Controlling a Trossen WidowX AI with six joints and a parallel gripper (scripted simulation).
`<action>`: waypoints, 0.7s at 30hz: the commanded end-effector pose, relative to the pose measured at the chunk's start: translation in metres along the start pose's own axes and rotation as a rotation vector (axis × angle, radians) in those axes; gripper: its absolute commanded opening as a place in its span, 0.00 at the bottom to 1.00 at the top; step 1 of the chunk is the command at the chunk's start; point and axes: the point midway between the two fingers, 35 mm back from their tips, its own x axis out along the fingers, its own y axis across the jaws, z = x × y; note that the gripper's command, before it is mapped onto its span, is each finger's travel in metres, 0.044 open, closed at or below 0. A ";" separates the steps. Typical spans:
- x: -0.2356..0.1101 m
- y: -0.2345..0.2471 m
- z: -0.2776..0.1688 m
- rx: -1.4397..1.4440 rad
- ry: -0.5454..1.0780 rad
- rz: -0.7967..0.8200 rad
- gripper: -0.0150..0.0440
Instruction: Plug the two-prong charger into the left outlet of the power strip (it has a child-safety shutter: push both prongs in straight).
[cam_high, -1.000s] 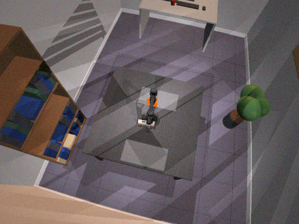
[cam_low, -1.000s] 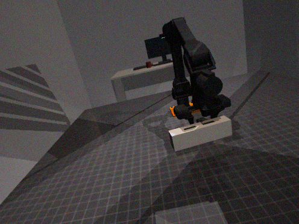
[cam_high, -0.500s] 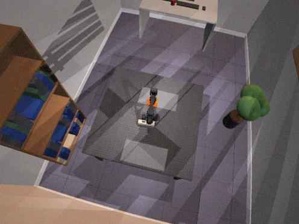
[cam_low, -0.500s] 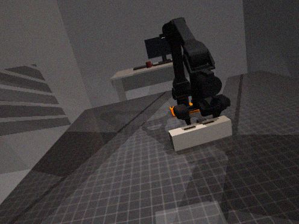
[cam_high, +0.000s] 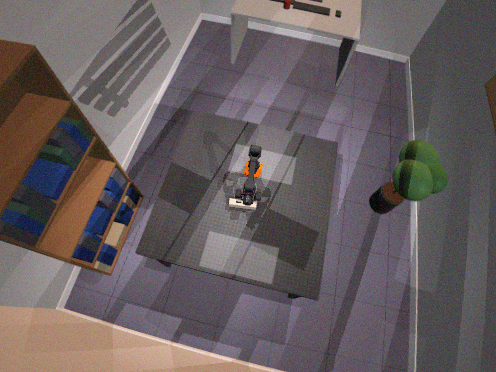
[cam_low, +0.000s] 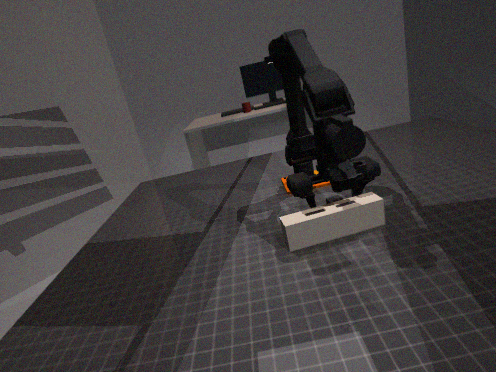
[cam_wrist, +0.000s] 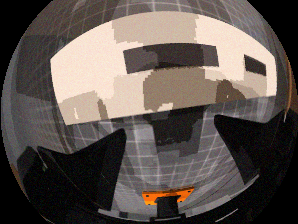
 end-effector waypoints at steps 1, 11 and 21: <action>0.000 0.000 -0.002 -0.002 -0.006 0.004 1.00; 0.000 0.000 -0.006 -0.002 -0.011 0.004 1.00; 0.000 0.000 -0.018 -0.002 -0.010 0.004 1.00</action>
